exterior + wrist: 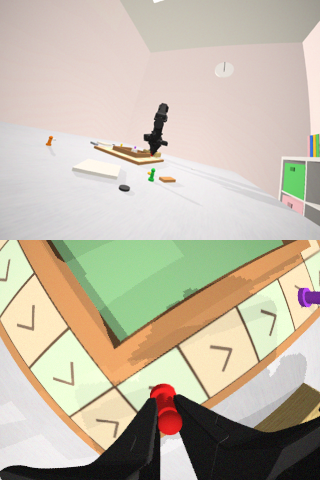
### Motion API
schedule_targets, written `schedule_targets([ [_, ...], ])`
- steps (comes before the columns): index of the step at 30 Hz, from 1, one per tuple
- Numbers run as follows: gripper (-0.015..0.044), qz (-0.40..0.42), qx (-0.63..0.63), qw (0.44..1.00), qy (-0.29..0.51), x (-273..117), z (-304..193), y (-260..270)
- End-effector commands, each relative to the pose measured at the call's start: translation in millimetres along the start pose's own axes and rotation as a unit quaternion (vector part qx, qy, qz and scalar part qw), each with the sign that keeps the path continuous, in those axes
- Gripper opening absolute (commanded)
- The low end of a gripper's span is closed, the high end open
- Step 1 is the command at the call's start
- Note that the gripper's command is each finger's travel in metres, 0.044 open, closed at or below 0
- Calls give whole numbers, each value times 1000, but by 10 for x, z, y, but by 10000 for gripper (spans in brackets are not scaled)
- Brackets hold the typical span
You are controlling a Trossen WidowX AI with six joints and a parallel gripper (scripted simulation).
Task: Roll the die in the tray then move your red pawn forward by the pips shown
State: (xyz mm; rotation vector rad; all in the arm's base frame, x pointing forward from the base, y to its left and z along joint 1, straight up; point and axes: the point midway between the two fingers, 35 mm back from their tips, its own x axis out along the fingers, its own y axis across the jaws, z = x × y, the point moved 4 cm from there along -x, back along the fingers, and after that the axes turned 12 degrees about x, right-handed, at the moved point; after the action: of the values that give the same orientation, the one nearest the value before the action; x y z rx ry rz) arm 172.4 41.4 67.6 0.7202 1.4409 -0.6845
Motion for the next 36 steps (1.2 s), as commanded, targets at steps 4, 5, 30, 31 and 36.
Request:
schedule_targets([
  [4, 105, 0, 0, 1000, 0, 0, 0, 0],
  [5, 131, 0, 0, 1000, 0, 0, 0, 0],
  [30, 440, -6, -239, 971, -2, -1275, 490, -416],
  [31, 440, -7, -251, 968, -2, -1314, 504, -446],
  [36, 440, -7, -255, 967, -2, -1328, 509, -457],
])
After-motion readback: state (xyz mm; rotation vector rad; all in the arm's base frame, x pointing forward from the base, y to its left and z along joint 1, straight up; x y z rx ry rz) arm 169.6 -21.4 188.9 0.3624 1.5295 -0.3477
